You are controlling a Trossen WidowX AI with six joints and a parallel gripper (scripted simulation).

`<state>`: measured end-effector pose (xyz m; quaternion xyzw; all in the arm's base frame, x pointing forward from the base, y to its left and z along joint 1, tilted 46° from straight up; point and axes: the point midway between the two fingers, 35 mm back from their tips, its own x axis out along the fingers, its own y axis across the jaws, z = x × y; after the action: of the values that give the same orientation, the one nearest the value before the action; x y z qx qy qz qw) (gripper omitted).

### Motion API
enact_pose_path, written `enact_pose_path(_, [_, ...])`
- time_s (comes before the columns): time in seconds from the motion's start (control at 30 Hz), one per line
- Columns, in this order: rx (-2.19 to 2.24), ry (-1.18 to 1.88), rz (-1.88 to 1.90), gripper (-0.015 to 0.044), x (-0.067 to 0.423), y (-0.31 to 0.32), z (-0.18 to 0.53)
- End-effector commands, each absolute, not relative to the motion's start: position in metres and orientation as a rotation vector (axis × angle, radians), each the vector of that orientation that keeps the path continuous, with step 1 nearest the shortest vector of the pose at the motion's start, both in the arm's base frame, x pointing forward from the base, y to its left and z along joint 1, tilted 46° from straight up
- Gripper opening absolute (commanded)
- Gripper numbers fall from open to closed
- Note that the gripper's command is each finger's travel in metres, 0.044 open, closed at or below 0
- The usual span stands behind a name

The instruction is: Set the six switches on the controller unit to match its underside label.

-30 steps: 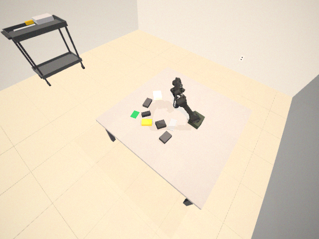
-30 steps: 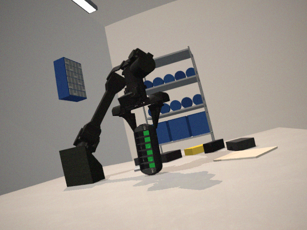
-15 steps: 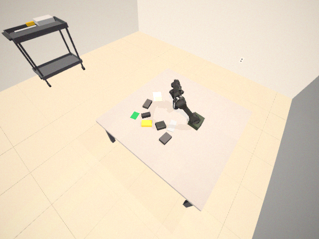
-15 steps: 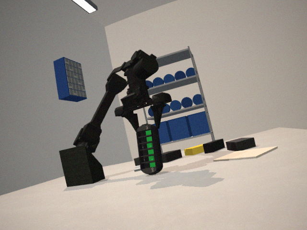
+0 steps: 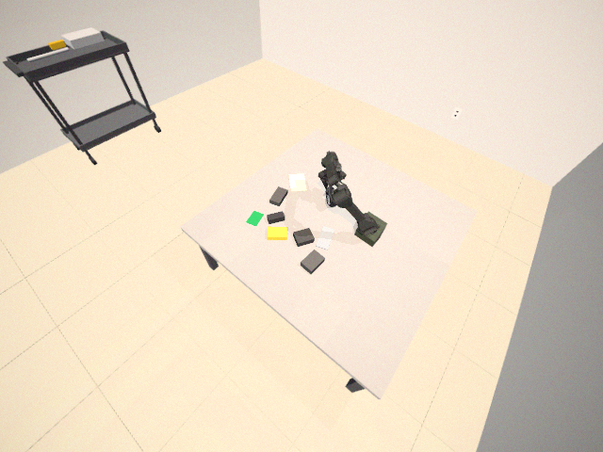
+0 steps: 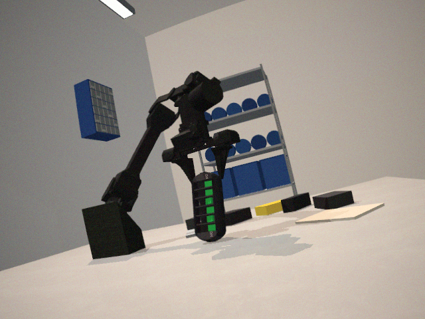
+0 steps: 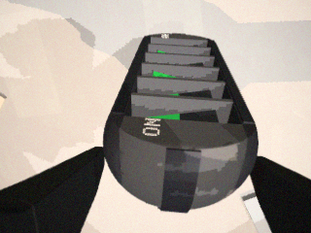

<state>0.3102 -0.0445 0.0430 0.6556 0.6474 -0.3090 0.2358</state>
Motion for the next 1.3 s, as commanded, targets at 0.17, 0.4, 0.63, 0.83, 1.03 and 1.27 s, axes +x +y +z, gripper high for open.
enact_pose_path(0.17, [1.801, 1.786, -0.849, 0.0338, 0.310, -0.035, 0.047])
enact_pose_path(0.4, [1.801, 1.787, -0.849, 0.0338, 0.310, -0.030, 0.050])
enact_pose_path(0.63, [1.801, 1.787, -0.849, 0.0338, 0.311, -0.026, 0.053])
enact_pose_path(0.83, [1.802, 1.787, -0.848, 0.0338, 0.311, -0.021, 0.055])
enact_pose_path(1.03, [1.802, 1.787, -0.848, 0.0338, 0.312, -0.017, 0.057])
enact_pose_path(1.27, [1.802, 1.787, -0.848, 0.0338, 0.312, -0.012, 0.060])
